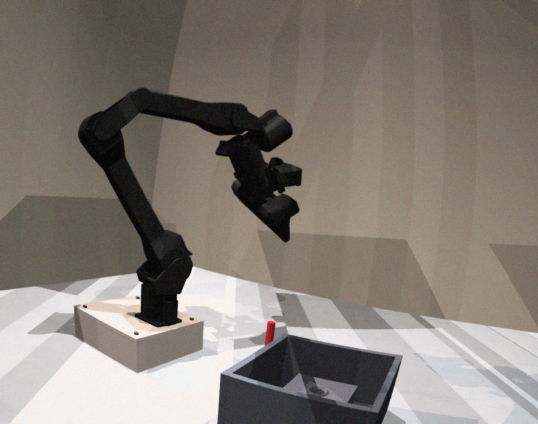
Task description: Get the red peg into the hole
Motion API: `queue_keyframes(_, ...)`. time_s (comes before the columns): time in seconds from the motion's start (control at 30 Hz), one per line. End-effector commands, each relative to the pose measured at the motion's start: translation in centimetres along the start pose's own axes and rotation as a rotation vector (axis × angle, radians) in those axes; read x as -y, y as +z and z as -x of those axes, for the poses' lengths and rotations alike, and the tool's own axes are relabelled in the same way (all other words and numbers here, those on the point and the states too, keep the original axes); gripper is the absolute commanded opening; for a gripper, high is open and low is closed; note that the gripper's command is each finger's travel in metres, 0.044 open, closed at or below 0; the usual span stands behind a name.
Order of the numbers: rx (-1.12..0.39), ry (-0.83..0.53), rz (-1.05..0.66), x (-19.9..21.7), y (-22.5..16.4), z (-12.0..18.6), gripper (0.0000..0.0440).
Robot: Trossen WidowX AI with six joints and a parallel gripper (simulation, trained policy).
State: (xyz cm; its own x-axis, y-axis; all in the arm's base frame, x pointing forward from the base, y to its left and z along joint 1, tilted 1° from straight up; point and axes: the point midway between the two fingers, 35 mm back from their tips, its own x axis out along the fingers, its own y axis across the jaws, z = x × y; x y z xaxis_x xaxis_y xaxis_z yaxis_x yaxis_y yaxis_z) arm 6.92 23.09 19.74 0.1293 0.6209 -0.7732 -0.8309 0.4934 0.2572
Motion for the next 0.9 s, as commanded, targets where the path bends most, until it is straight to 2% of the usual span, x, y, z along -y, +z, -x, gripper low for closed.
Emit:
queue_keyframes(0.0, -0.023, -0.044, -0.099, 1.2, -0.3, -0.3, 0.0440)
queue_keyframes(0.87, -0.181, -0.408, -0.915, 9.3, -4.3, -1.1, 0.0440)
